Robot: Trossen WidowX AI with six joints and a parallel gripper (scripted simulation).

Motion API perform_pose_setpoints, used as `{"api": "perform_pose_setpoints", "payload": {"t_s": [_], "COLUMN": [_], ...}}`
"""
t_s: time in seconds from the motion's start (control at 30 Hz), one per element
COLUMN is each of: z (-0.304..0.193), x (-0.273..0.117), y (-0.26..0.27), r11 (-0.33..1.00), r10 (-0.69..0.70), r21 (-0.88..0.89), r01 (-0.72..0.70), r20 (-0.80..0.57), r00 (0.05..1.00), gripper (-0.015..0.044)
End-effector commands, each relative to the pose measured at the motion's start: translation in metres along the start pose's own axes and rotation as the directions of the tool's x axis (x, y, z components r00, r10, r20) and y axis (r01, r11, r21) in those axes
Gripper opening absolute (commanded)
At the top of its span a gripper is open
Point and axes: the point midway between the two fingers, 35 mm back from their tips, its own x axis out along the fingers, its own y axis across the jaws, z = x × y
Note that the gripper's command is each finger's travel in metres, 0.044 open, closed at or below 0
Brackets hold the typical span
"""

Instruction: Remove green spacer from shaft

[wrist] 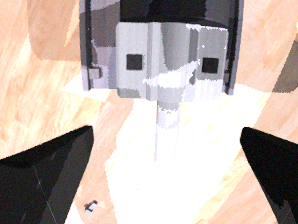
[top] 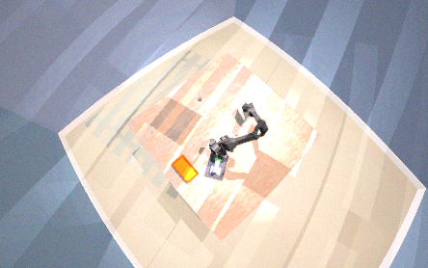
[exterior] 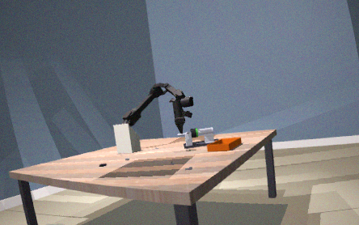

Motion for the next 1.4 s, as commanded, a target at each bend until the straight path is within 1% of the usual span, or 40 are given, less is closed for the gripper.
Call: {"api": "perform_pose_setpoints", "payload": {"t_s": [0.0, 0.33, 1.37], "z": [-0.002, -0.003, -0.003], "x": [0.01, 0.025, 0.026], "y": [0.0, 0.001, 0.001], "r11": [1.0, 1.0, 1.0], "r10": [0.011, 0.013, 0.013], "r21": [0.011, 0.011, 0.011], "r01": [-0.011, -0.012, -0.012], "r20": [-0.005, -0.004, -0.004], "r00": [1.0, 1.0, 1.0], "gripper": [0.044, 0.044, 0.044]}}
